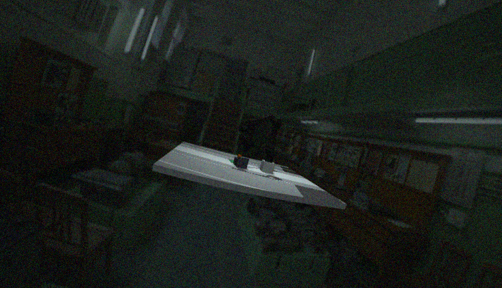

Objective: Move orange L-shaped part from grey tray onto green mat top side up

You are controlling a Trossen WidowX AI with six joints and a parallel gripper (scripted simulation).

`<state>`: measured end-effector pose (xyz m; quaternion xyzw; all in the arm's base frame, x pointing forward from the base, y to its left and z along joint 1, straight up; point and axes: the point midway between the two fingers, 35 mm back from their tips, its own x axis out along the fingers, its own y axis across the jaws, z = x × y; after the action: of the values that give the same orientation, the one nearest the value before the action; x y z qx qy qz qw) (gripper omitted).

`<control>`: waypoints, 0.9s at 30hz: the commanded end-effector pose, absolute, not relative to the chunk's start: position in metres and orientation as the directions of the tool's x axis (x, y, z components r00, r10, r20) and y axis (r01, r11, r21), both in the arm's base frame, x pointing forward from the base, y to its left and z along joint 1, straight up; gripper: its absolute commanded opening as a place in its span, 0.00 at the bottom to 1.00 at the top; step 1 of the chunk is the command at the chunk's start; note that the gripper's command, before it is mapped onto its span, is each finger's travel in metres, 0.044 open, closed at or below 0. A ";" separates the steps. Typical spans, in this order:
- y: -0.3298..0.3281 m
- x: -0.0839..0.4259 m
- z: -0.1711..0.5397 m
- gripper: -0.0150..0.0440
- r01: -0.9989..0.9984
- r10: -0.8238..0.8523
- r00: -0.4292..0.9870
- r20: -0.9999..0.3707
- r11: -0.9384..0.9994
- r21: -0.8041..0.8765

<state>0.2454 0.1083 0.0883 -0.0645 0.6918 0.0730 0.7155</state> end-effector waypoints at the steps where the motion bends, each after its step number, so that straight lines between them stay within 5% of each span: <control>1: 0.109 0.246 0.089 0.56 -0.194 0.016 0.035 -0.999 0.981 0.009; 19: 0.108 0.246 0.089 0.60 -0.174 0.016 0.035 -0.999 0.985 0.010; 22: 0.100 0.250 0.089 0.73 -0.010 0.014 0.035 -0.999 1.000 0.014; 27: 0.074 0.260 0.090 0.73 0.498 0.008 0.032 -0.999 0.867 0.023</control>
<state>0.2536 0.0920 0.0898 0.0638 0.6918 -0.0536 0.7173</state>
